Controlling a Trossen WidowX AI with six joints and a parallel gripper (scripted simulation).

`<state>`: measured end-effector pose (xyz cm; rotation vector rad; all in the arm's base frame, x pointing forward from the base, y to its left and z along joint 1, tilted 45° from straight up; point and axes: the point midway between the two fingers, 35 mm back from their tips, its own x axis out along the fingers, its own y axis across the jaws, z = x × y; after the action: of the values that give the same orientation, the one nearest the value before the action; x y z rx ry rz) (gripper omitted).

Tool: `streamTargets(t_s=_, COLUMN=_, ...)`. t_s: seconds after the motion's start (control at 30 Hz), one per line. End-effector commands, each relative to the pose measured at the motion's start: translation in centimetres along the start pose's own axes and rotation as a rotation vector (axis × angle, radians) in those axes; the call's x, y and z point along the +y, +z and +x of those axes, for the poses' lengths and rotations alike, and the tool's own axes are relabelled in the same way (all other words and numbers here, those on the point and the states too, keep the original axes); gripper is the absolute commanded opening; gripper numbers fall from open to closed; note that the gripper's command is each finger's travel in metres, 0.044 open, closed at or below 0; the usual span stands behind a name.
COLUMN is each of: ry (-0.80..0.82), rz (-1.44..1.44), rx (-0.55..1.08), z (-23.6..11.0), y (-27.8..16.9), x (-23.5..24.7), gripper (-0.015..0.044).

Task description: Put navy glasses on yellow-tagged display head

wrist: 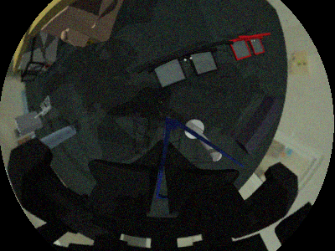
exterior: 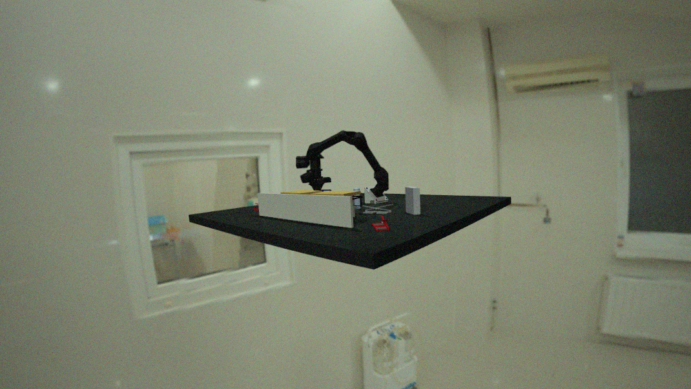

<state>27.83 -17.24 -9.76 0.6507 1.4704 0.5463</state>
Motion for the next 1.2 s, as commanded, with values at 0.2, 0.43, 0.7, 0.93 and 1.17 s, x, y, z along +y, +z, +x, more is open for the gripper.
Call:
streamTargets(t_s=0.2, ry=-0.004, rz=-0.005, rx=0.000, z=-0.2, y=-0.4, x=0.3, gripper=0.0000)
streamTargets(t_s=0.43, ry=-0.004, rz=-0.005, rx=0.000, z=-0.2, y=-0.7, x=0.4, gripper=0.0000)
streamTargets(t_s=0.7, ry=-0.004, rz=-0.005, rx=0.000, z=-0.2, y=-1.0, x=0.6, gripper=0.0000)
streamTargets(t_s=0.93, ry=-0.004, rz=-0.005, rx=0.000, z=-0.2, y=-1.3, x=0.7, gripper=0.0000)
streamTargets(t_s=1.17, ry=-0.004, rz=-0.005, rx=0.000, z=-0.2, y=-1.7, x=0.8, gripper=0.0000)
